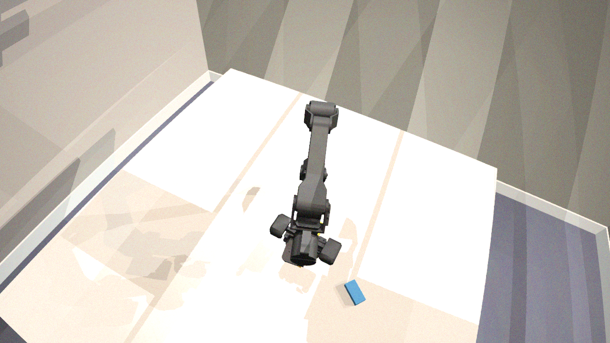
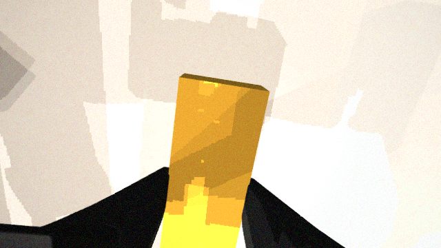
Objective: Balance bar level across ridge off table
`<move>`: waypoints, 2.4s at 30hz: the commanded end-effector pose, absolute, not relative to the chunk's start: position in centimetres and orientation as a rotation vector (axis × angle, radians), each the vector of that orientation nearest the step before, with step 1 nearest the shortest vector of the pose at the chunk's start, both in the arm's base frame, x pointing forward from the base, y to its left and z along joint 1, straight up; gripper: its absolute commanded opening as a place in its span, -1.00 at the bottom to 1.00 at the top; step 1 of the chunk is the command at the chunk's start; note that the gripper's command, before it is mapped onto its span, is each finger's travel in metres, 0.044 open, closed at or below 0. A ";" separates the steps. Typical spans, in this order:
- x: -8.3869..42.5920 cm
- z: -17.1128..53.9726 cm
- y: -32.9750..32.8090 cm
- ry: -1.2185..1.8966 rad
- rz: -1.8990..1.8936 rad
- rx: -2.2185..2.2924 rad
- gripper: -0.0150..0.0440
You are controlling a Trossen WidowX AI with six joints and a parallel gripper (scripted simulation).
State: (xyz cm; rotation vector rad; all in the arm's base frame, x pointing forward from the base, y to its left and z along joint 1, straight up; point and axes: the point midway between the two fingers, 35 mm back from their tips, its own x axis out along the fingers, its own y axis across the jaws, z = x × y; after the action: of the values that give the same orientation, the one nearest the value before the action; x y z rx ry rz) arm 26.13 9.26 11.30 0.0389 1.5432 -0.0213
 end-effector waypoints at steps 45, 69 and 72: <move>26.1 11.3 9.3 1.543 -0.021 0.039 0.09; 26.1 11.3 9.3 1.543 -0.021 0.039 0.31; 26.1 11.3 9.3 1.543 -0.021 0.039 0.58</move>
State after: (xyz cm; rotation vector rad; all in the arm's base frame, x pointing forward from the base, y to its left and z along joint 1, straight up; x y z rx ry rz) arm 26.13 9.28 11.29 0.0396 1.5433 -0.0208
